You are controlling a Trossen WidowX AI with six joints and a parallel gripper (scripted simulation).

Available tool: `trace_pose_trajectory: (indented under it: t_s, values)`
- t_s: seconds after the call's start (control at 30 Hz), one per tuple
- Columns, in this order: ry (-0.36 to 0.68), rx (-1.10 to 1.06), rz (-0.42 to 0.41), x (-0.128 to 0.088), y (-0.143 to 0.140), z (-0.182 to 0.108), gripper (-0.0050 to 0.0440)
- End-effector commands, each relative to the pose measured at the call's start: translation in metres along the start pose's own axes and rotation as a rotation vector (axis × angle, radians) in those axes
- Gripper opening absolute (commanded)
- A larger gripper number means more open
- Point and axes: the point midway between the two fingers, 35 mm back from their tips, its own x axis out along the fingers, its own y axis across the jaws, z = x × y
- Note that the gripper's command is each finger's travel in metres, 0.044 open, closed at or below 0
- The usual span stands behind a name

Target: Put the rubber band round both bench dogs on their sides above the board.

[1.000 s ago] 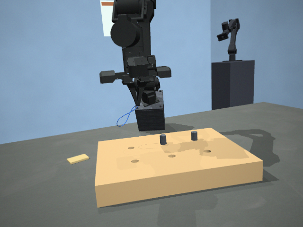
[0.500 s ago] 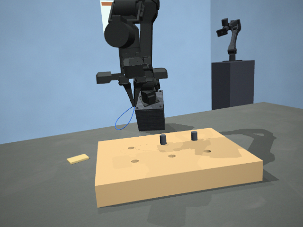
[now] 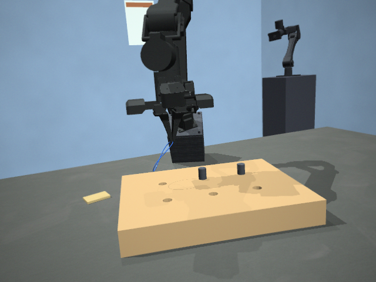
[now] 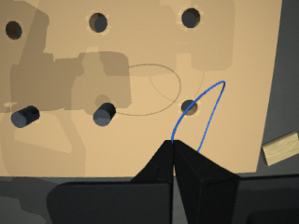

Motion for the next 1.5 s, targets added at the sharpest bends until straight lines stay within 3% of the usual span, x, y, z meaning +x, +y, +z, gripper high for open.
trace_pose_trajectory:
  t_s: [0.0,1.17,1.47]
  values:
    - [0.004,0.001,0.000,0.009,0.005,0.000,-0.0050]
    - [-0.001,0.002,-0.001,0.057,0.043,-0.004,-0.0050]
    - [-0.001,0.002,-0.001,0.059,0.047,-0.004,-0.0050]
